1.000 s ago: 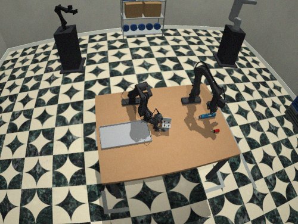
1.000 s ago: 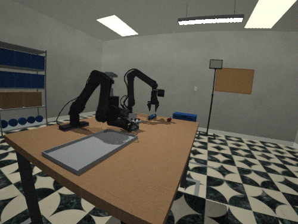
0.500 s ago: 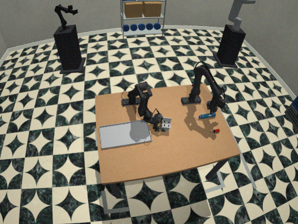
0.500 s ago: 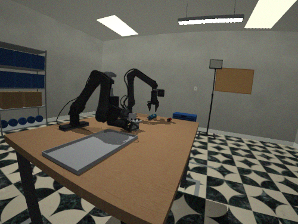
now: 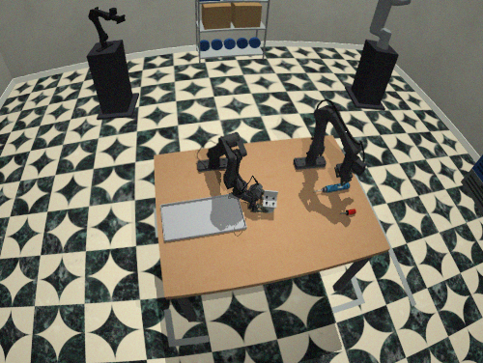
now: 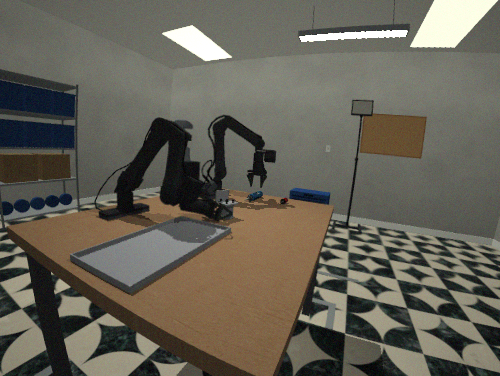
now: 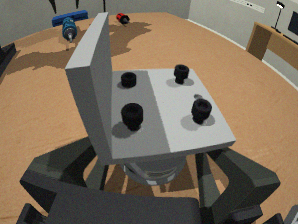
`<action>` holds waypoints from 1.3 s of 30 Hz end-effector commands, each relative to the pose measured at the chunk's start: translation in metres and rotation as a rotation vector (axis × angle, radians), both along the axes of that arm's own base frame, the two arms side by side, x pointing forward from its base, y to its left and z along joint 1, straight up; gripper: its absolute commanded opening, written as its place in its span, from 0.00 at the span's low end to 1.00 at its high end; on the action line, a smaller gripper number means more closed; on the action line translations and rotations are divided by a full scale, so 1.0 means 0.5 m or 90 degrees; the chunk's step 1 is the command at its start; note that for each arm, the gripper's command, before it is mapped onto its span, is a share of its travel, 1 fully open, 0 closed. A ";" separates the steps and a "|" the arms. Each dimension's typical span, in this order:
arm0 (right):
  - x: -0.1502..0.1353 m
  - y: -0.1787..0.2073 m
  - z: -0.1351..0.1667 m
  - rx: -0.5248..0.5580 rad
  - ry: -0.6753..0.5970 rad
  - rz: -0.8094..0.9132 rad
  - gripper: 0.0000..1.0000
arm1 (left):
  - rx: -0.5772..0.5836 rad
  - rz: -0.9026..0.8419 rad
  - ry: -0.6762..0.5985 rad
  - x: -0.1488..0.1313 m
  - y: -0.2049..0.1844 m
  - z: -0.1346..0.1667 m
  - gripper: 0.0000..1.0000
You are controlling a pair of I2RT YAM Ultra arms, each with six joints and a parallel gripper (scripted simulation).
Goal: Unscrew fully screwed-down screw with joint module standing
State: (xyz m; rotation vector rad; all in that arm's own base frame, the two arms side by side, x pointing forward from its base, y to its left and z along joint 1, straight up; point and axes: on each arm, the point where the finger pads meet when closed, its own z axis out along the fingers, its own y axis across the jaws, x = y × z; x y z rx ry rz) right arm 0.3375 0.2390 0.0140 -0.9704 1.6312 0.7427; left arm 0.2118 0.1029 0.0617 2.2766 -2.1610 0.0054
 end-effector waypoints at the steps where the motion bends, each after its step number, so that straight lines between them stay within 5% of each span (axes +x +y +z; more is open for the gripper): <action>1: 0.004 0.018 -0.009 -0.001 0.003 0.016 0.74 | 0.003 0.004 -0.007 0.005 0.001 0.005 0.65; 11: 0.004 0.018 -0.009 -0.001 0.003 0.016 0.74 | 0.003 0.004 -0.007 0.005 0.001 0.005 0.65; 12: 0.004 0.018 -0.009 -0.001 0.003 0.016 0.63 | 0.003 0.004 -0.007 0.005 0.001 0.005 0.65; 39: 0.005 0.017 -0.010 -0.002 0.002 0.013 0.61 | 0.003 0.004 -0.007 0.005 0.001 0.005 0.65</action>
